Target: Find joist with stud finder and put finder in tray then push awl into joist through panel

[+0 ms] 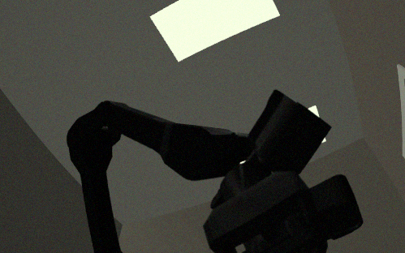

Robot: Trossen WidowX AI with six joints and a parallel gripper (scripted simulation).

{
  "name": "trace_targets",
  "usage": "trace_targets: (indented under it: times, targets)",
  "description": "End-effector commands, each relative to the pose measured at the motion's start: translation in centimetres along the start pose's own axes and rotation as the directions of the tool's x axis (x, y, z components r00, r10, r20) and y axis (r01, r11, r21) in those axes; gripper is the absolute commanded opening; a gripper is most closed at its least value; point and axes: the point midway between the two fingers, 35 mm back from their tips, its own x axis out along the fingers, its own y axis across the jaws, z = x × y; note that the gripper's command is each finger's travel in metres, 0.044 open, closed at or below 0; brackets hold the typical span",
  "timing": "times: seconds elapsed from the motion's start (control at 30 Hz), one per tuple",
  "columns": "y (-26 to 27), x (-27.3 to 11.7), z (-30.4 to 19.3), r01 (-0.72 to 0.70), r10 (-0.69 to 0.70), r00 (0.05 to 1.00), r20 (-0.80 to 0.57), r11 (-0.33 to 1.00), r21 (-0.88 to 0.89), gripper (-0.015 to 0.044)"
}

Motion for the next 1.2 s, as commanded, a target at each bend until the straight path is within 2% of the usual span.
trace_targets:
  times: [0.0, 1.17]
  targets:
    - [1.0, 0.1, 0.0, -0.004, 0.004, 1.000, 0.004, 1.000, -0.003, 0.0000]
    - [9.4, 0.1, 0.0, -0.008, 0.008, 1.000, 0.003, 1.000, -0.002, 0.0000]
